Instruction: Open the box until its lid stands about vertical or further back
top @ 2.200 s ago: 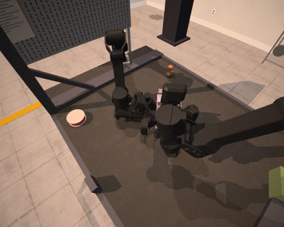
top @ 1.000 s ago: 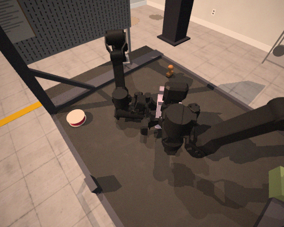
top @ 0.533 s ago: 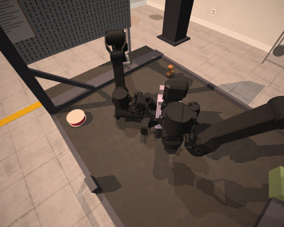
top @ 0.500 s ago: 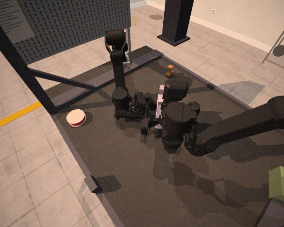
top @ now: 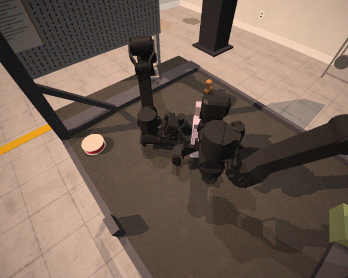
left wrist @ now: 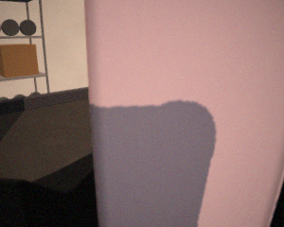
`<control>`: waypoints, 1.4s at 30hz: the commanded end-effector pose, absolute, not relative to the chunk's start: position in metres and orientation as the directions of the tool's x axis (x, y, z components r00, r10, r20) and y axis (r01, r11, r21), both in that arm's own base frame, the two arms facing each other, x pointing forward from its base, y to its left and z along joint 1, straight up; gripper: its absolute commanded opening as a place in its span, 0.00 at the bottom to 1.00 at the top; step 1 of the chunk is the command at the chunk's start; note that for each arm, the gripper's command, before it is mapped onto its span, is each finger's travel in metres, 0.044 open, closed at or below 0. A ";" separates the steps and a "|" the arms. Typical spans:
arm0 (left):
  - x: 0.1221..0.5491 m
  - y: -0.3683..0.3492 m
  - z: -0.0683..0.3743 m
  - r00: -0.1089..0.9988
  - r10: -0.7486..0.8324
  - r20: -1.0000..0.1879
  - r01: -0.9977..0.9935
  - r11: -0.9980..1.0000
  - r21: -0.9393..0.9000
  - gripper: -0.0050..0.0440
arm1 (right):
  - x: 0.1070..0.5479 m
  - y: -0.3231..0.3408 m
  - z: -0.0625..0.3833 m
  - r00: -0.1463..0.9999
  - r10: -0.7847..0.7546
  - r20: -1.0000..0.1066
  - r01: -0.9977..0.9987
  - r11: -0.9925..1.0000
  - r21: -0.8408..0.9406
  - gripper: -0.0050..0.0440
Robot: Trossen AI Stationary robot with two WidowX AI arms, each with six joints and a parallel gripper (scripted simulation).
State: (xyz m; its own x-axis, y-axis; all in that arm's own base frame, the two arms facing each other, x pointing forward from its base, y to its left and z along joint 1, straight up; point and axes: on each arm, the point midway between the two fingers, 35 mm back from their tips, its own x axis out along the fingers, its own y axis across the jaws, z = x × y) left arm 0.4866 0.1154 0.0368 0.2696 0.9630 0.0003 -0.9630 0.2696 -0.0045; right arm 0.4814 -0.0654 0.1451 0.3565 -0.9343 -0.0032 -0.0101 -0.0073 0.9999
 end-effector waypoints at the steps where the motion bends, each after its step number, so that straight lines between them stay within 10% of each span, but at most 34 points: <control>1: 0.491 0.114 0.050 0.275 0.961 0.007 -0.961 0.275 -0.034 0.69 | 0.482 -0.068 0.155 0.354 -0.935 0.001 -0.030 -0.011 0.999 0.20; 42: 0.491 0.114 0.050 0.275 0.961 0.007 -0.961 0.275 -0.034 0.69 | 0.486 -0.080 0.156 0.354 -0.935 0.002 -0.030 -0.010 0.999 0.20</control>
